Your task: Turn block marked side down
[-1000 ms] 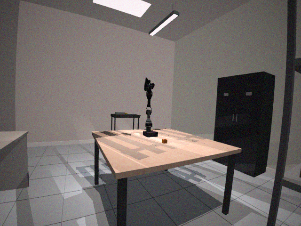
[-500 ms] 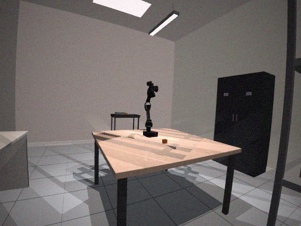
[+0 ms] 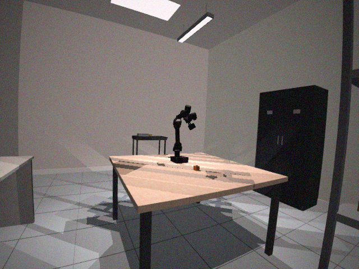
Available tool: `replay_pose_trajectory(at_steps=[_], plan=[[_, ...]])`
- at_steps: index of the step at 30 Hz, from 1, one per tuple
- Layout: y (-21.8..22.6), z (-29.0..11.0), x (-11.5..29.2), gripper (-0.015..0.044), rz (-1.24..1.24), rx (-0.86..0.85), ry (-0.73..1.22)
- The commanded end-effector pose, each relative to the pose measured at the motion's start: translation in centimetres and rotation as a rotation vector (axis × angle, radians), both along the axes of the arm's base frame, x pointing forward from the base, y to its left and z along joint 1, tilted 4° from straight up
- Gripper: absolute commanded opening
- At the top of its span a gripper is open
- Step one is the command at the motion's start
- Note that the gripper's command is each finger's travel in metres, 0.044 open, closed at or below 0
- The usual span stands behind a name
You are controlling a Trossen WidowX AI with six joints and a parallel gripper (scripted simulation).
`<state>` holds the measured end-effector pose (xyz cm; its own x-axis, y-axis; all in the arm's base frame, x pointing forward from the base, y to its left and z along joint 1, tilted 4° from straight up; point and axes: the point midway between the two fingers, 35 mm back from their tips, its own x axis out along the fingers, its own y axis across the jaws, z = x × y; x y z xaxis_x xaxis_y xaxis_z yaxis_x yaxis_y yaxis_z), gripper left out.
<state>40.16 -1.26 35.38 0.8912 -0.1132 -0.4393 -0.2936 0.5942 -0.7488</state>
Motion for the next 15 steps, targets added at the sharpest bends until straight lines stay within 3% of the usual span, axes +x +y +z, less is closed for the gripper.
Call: replay_pose_trajectory(at_steps=[1, 8, 15], plan=[[2.2, -5.2, 1.7, 0.0440, -0.008, 0.130, 0.167], [6.1, -16.2, 2.1, 0.0440, -0.171, 0.368, 0.564], [9.7, -26.6, -1.3, 0.0440, -0.509, 0.487, 0.981]])
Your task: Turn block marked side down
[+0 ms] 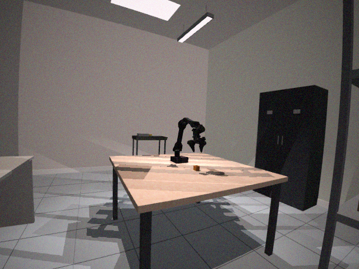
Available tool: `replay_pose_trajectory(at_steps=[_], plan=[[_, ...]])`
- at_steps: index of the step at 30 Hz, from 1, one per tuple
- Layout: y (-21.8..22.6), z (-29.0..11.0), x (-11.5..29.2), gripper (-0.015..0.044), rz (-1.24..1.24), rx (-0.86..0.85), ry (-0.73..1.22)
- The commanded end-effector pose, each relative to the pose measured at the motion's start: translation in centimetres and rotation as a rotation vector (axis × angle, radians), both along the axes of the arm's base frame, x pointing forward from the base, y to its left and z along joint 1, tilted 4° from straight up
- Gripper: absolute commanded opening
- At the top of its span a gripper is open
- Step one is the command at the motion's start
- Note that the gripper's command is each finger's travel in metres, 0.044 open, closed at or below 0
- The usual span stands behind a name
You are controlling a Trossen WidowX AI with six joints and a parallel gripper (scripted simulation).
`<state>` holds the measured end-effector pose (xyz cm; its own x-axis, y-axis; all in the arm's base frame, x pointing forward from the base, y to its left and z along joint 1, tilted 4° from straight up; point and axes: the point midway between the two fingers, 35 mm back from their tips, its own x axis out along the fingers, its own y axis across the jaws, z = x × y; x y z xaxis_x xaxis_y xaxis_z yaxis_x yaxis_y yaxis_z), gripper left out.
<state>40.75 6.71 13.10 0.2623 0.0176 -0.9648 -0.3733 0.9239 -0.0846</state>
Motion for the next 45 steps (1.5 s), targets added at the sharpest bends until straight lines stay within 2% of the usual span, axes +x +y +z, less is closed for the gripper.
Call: replay_pose_trajectory(at_steps=[1, 10, 14, 45], plan=[[2.1, -5.4, -2.5, 0.0440, -0.163, 0.010, 0.266], [1.8, -6.5, -3.4, 0.0440, -0.193, 0.004, 0.309], [1.7, -9.7, -3.6, 0.0440, -0.193, 0.004, 0.309], [1.6, -14.2, -3.9, 0.0440, -0.193, 0.004, 0.309]])
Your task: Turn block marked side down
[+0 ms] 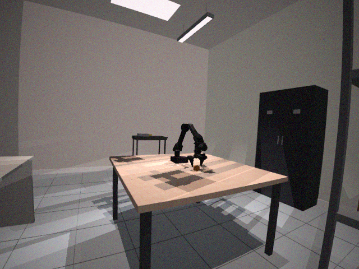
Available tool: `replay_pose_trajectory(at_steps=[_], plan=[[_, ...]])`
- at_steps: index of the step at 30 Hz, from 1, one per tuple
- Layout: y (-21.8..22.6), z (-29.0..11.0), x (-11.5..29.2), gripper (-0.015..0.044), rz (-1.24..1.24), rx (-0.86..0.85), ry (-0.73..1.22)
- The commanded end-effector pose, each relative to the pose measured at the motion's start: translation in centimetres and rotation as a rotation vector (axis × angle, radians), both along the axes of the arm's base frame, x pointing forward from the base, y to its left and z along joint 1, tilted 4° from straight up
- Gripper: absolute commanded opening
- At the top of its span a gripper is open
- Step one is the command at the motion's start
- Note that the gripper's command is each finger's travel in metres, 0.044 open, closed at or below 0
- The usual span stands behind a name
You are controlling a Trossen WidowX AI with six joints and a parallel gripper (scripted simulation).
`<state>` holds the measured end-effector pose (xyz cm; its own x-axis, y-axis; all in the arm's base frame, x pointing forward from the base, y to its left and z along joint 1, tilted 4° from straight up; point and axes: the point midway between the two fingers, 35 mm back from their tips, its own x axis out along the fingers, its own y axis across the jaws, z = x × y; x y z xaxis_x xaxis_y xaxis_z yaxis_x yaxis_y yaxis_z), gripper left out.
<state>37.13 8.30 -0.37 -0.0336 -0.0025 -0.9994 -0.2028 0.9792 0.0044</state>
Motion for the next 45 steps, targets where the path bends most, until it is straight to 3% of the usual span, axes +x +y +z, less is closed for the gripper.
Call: replay_pose_trajectory(at_steps=[1, 3, 13, 30, 33, 36, 45], plan=[[0.0, -0.9, -0.3, 0.0440, -0.003, 0.002, 0.009], [0.0, -1.0, -0.3, 0.0440, -0.003, 0.002, 0.009], [0.0, -1.0, -0.3, 0.0177, -0.003, 0.002, 0.009], [0.0, -1.0, -0.3, 0.0064, -0.003, 0.002, 0.009], [0.0, 0.1, -0.2, 0.0000, -0.003, 0.002, 0.009], [0.0, 1.9, -0.2, 0.0000, -0.003, 0.002, 0.009], [0.0, 1.8, -0.1, 0.0000, -0.003, 0.010, -0.027]])
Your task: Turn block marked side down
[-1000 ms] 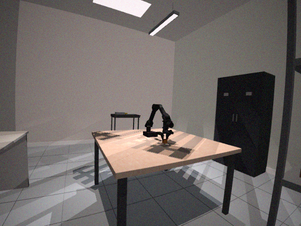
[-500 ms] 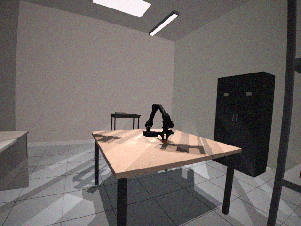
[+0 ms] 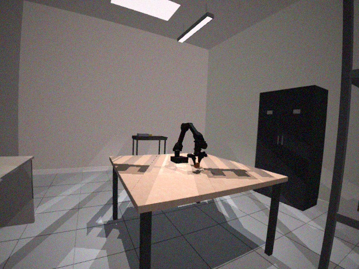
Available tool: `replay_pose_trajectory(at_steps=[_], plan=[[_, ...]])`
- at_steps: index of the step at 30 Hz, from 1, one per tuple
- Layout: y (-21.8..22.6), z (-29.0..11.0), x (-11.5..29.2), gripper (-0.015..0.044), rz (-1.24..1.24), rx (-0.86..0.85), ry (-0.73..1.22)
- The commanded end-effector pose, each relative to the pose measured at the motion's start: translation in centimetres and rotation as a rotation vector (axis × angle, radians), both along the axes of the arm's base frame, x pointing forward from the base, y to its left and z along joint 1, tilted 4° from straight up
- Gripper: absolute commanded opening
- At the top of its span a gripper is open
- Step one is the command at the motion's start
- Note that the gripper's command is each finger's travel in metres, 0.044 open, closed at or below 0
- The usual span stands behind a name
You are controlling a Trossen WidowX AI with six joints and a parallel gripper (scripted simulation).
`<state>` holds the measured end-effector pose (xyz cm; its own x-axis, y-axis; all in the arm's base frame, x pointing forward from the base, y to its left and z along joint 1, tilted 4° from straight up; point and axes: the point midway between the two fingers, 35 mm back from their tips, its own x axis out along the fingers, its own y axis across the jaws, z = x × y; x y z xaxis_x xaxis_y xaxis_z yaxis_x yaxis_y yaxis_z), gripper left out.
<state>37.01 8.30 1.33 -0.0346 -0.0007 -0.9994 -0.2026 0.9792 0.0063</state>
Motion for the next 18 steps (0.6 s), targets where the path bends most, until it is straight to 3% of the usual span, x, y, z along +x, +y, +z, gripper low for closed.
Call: replay_pose_trajectory(at_steps=[1, 18], plan=[[0.04, 0.01, 0.08, 0.0000, -0.003, 0.011, -0.042], [0.04, -0.71, 0.14, 0.0000, -0.007, 0.061, -0.289]])
